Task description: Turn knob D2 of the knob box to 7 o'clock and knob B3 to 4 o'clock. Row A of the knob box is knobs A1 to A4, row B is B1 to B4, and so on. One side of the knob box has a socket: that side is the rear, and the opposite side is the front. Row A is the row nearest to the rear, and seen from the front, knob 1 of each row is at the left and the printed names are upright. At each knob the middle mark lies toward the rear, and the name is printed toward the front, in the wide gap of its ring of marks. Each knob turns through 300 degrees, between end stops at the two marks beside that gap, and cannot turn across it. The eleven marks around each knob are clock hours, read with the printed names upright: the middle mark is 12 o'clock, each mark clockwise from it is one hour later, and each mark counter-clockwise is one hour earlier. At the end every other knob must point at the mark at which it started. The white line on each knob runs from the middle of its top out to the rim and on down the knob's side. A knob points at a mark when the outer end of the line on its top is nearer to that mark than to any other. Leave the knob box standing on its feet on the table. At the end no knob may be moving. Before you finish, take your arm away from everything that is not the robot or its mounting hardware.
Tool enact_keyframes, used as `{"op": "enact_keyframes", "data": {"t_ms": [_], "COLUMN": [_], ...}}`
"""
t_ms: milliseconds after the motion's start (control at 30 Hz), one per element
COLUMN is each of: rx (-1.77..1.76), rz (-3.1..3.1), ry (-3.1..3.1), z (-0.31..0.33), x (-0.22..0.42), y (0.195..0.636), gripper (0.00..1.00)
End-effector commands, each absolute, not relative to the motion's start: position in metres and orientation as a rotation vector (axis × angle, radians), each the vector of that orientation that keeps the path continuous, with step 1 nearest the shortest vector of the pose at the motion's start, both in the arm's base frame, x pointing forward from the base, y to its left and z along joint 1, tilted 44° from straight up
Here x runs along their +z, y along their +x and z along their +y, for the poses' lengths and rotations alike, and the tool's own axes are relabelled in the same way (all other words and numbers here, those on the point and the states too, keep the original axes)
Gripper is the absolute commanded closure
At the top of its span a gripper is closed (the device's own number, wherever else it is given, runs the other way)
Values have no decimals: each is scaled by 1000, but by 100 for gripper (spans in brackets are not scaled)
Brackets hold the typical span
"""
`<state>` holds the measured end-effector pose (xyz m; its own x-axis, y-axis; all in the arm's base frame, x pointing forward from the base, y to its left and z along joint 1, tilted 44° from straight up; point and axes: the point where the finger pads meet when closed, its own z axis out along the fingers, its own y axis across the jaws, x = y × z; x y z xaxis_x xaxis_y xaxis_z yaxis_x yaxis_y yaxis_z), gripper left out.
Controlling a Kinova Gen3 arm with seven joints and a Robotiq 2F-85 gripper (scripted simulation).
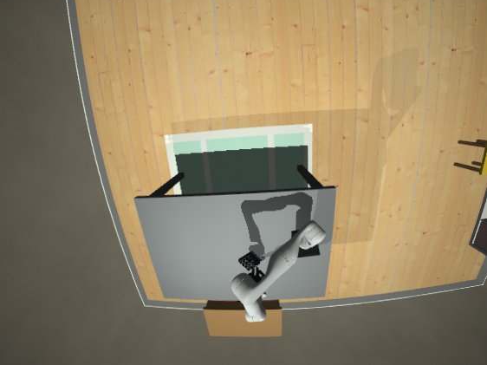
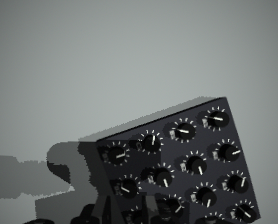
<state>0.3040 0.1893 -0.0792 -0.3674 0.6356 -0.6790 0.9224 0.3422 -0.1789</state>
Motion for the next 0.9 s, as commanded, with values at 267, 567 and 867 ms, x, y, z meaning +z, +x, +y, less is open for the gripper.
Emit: {"op": "enact_keyframes", "data": {"t_ms": [267,567,867], "rx": [-817,-833,-833], "rz": [2230,2265,2265], "ry": [1221,1175,1175], "z": [190,191,191], "x": [-77,-77,-77], "y": [305,305,305], "gripper": [81,81,81]}}
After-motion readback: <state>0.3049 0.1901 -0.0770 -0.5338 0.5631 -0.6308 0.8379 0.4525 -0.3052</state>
